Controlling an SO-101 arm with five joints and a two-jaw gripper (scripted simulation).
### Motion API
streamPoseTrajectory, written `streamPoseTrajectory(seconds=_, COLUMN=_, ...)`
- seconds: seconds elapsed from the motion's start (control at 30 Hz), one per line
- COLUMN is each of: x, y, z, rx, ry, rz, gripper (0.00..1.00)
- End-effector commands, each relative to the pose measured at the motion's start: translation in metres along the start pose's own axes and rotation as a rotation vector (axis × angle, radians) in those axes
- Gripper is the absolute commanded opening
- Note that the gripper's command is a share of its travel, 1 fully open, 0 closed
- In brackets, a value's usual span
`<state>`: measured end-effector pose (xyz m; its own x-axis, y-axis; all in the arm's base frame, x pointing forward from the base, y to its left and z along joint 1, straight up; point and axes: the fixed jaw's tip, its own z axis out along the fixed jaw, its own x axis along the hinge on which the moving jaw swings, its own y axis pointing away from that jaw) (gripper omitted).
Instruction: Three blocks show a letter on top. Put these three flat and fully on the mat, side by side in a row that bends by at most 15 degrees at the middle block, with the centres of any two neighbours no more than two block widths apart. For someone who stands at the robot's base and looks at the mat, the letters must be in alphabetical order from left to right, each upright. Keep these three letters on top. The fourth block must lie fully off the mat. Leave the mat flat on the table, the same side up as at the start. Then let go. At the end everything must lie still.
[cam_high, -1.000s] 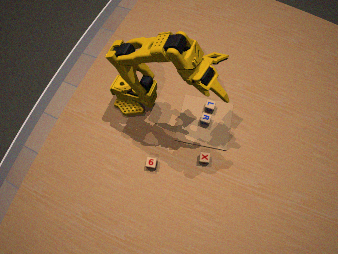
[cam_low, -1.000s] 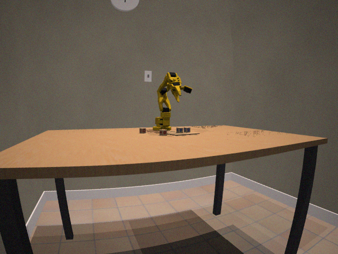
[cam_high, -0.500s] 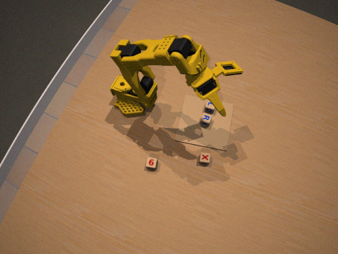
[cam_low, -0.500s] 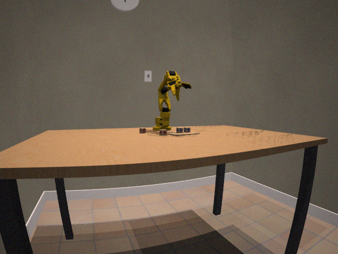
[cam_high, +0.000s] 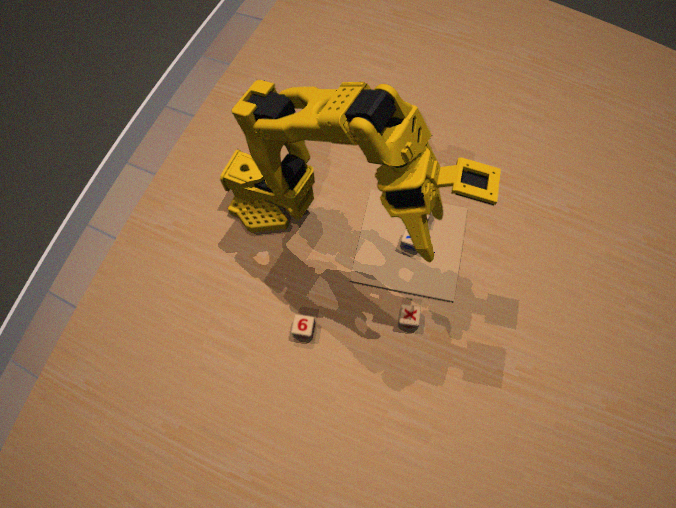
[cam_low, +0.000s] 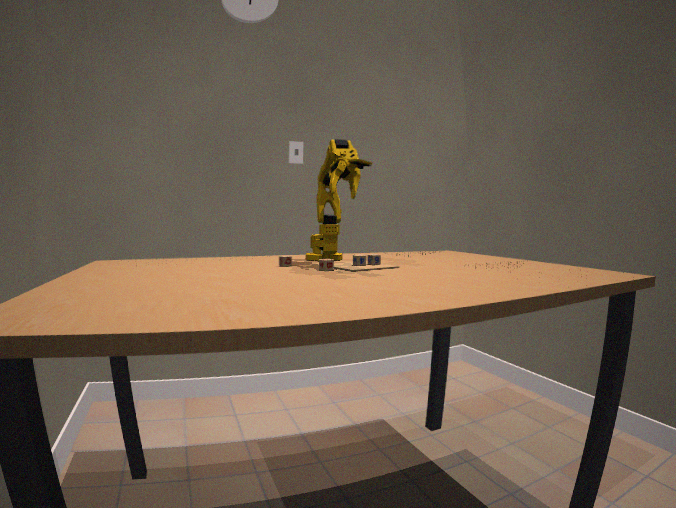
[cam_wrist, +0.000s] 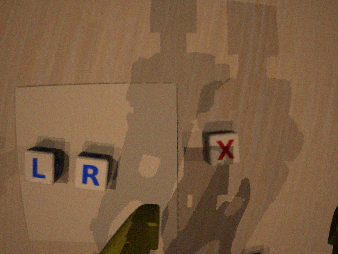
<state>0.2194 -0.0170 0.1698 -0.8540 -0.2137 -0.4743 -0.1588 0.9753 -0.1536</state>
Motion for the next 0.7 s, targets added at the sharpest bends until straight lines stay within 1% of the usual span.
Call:
streamPoseTrajectory(seconds=0.0, x=-0.009, y=-0.01, z=-0.007, rx=0.027, ry=-0.051, rz=0.204, gripper=0.32)
streamPoseTrajectory(seconds=0.13, x=-0.013, y=-0.018, z=-0.005, rx=0.038, ry=-0.054, rz=0.406, gripper=0.32)
streamPoseTrajectory(seconds=0.2, x=-0.013, y=-0.018, z=-0.005, rx=0.038, ry=-0.054, rz=0.406, gripper=0.32)
streamPoseTrajectory(seconds=0.43, x=-0.018, y=-0.033, z=-0.002, rx=0.055, ry=-0.064, rz=0.736, gripper=0.32)
streamPoseTrajectory(seconds=0.67, x=-0.021, y=-0.046, z=0.001, rx=0.069, ry=-0.077, rz=1.017, gripper=0.32)
